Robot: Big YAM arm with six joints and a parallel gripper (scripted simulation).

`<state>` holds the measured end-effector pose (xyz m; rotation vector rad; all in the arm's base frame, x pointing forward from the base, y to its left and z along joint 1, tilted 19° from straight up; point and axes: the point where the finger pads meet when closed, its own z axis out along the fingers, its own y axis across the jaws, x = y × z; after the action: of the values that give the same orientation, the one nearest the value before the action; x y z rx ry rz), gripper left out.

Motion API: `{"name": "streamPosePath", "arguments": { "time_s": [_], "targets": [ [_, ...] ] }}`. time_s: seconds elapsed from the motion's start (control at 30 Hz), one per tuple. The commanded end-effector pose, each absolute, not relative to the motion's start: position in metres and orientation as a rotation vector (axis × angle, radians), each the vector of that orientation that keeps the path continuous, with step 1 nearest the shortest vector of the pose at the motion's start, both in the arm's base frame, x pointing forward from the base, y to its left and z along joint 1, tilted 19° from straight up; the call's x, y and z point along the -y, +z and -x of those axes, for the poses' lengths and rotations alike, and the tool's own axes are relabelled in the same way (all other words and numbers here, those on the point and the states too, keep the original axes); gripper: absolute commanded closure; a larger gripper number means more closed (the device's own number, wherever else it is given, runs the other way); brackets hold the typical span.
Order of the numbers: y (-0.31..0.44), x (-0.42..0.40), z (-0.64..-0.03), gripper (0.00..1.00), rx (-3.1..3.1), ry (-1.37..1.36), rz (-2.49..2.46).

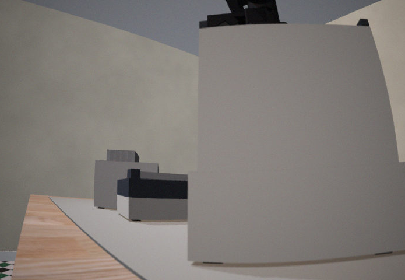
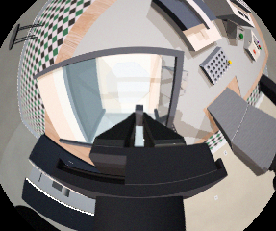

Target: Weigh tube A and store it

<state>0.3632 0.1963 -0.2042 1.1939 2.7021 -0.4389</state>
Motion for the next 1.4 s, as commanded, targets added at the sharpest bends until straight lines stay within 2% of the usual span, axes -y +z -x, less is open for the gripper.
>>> {"name": "streamPosePath", "arguments": {
  "time_s": [0.0,1.37],
  "targets": [
    [-0.194,-0.190,-0.367,0.94,-2.691,-0.415,-1.205],
    [-0.188,-0.170,-0.343,0.94,-2.697,-0.438,-1.206]
  ]
}}
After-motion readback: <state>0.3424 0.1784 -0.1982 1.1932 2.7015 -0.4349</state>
